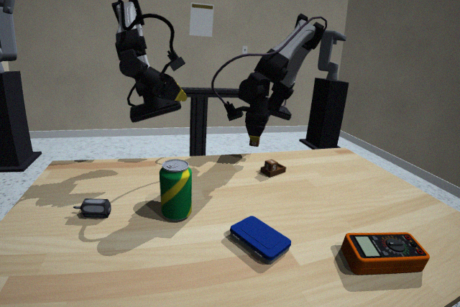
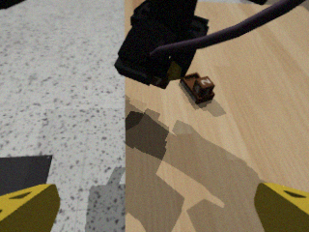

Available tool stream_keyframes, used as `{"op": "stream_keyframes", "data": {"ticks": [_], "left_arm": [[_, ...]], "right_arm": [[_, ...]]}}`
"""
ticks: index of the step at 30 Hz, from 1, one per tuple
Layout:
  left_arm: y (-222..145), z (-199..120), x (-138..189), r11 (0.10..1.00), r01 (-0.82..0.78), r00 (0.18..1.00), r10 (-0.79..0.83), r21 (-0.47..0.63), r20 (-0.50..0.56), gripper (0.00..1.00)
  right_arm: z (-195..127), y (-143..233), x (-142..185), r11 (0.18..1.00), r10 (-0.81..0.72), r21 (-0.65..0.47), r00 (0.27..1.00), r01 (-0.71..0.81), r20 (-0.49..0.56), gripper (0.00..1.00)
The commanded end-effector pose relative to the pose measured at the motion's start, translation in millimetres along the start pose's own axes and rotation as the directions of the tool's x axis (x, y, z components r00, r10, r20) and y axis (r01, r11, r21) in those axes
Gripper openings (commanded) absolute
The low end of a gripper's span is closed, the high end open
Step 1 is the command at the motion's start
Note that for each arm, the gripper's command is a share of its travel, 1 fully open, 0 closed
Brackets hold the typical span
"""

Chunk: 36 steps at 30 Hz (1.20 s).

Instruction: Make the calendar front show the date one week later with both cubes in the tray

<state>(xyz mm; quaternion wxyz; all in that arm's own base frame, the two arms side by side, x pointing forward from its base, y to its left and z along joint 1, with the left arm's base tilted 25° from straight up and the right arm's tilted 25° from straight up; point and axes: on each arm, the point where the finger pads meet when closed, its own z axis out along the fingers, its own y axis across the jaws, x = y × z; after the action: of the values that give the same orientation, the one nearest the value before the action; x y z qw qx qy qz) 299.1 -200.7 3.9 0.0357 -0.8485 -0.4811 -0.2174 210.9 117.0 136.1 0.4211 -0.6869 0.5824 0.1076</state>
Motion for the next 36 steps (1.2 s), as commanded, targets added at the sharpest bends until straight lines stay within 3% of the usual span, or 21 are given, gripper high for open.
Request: {"op": "stream_keyframes", "data": {"ticks": [1, 8, 11, 13, 16, 21, 36], "left_arm": [[3.6, -22.9, 5.7, 0.998, 0.066, 0.998, -0.066, -0.003, 0.009, 0.19], [24.0, -26.1, 48.0, 0.866, 0.501, 0.866, -0.501, 0.004, 0.018, 0.19], [29.1, -17.9, 62.0, 0.780, 0.626, 0.780, -0.626, 0.029, 0.004, 0.19], [29.1, -17.9, 62.0, 0.780, 0.626, 0.780, -0.626, 0.029, 0.004, 0.19], [37.0, -15.8, 79.4, 0.686, 0.727, 0.686, -0.728, 0.032, -0.002, 0.19], [44.2, -13.9, 92.1, 0.629, 0.777, 0.629, -0.777, 0.029, -0.003, 0.19], [48.9, 9.6, 91.3, 0.644, 0.765, 0.644, -0.765, 0.010, 0.018, 0.19]], "right_arm": [[-1.6, -15.5, -16.2, 0.999, -0.029, 0.036, 0.998, 0.027, 0.055, 1.00], [3.1, -33.8, -34.2, 0.997, -0.019, 0.071, 0.990, 0.009, 0.138, 1.00], [4.7, -39.9, -39.0, 0.997, -0.015, 0.082, 0.988, 0.002, 0.157, 1.00], [4.7, -39.9, -39.0, 0.997, -0.015, 0.082, 0.988, 0.002, 0.157, 1.00], [6.8, -47.2, -42.5, 0.995, -0.011, 0.096, 0.987, -0.005, 0.163, 1.00], [10.4, -54.0, -45.1, 0.994, -0.004, 0.107, 0.987, -0.014, 0.162, 1.00], [20.8, -60.7, -45.2, 0.994, 0.014, 0.106, 0.992, -0.028, 0.127, 1.00]]}}
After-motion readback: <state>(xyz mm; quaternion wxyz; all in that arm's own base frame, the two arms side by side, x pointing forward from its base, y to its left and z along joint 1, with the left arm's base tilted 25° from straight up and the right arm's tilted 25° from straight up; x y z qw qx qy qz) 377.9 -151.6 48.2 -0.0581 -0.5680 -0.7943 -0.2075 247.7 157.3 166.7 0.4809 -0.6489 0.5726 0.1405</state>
